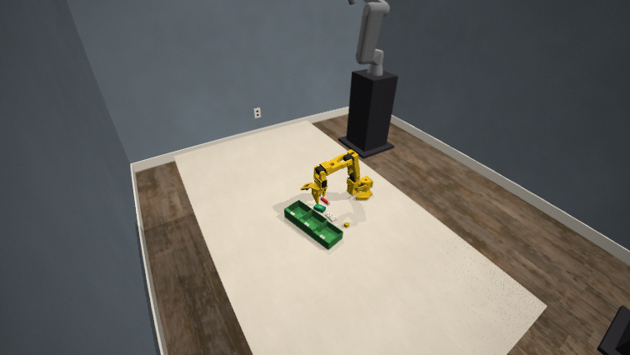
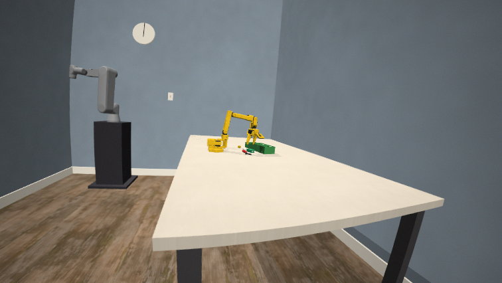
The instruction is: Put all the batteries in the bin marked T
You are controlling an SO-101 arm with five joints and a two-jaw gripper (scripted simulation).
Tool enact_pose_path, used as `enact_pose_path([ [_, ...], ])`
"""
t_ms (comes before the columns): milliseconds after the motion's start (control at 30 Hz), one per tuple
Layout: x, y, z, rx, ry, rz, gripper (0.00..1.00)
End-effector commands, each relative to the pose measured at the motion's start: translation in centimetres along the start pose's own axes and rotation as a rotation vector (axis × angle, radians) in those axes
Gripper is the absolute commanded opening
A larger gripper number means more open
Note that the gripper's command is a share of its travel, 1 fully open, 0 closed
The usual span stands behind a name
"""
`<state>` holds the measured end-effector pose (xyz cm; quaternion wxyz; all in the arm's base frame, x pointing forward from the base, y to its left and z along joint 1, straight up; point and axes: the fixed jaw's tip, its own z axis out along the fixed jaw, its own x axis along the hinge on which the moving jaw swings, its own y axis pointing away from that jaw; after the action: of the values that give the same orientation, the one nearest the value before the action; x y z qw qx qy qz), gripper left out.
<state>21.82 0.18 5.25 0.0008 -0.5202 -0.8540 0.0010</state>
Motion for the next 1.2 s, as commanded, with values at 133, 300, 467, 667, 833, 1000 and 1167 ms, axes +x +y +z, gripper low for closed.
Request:
enact_pose_path([
  [133, -0.4, 0.4, 0.7, -0.035, -0.017, 0.015, 0.3],
  [300, -0.4, 0.4, 1.7, -0.035, -0.017, 0.015, 0.3],
  [467, -0.4, 0.4, 2.4, -0.035, -0.017, 0.015, 0.3],
  [667, -0.4, 0.4, 3.1, -0.035, -0.017, 0.015, 0.3],
  [833, -0.4, 0.4, 3.4, -0.035, -0.017, 0.015, 0.3],
  [1000, -0.4, 0.4, 3.5, -0.035, -0.017, 0.015, 0.3],
  [1167, -0.4, 0.3, 4.1, -0.024, -0.012, 0.013, 0.3],
])
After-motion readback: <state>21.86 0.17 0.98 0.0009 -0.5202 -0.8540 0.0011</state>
